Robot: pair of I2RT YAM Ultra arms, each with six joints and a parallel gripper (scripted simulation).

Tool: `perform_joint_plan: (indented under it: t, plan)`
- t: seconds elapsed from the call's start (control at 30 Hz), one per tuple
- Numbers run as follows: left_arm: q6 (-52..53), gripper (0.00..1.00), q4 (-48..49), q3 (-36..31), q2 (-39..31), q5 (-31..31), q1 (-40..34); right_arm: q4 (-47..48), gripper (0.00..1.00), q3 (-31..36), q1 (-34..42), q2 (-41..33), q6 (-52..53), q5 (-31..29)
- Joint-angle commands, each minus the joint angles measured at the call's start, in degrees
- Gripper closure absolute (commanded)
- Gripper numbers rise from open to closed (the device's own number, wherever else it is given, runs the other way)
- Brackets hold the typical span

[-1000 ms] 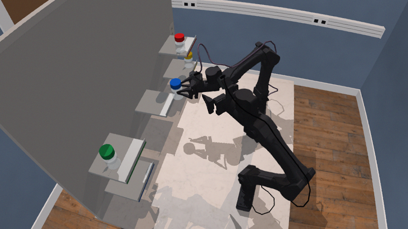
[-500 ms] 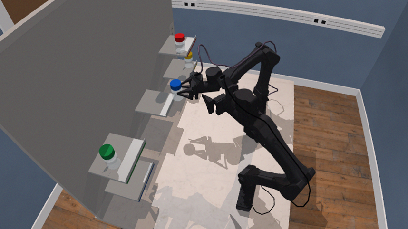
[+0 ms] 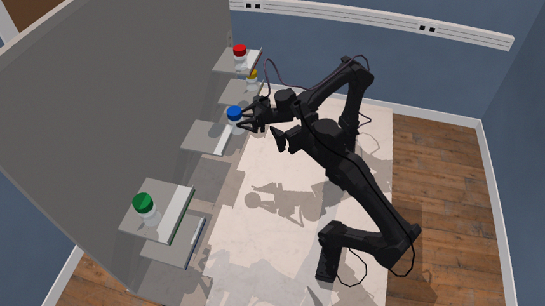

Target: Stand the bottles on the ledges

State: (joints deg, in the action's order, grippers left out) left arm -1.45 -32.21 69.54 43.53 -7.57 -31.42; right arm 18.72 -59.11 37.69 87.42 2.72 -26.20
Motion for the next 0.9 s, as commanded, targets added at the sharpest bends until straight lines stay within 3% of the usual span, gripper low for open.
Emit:
perform_joint_plan:
  t: [0.0, 0.27, 0.87]
  plan:
    - [0.13, 0.00, -0.18, 0.92, -0.04, -0.21, 0.22, 1.65, 0.50, -2.14, 0.53, -1.42, -0.35, 0.99]
    - [0.13, 0.00, -0.18, 0.92, -0.04, -0.21, 0.22, 2.61, 0.50, -3.78, -0.89, 0.92, -0.55, 2.16]
    - [0.13, 0.00, -0.18, 0.92, -0.04, -0.21, 0.22, 4.04, 0.50, -16.27, -4.66, 12.83, -0.57, 5.57]
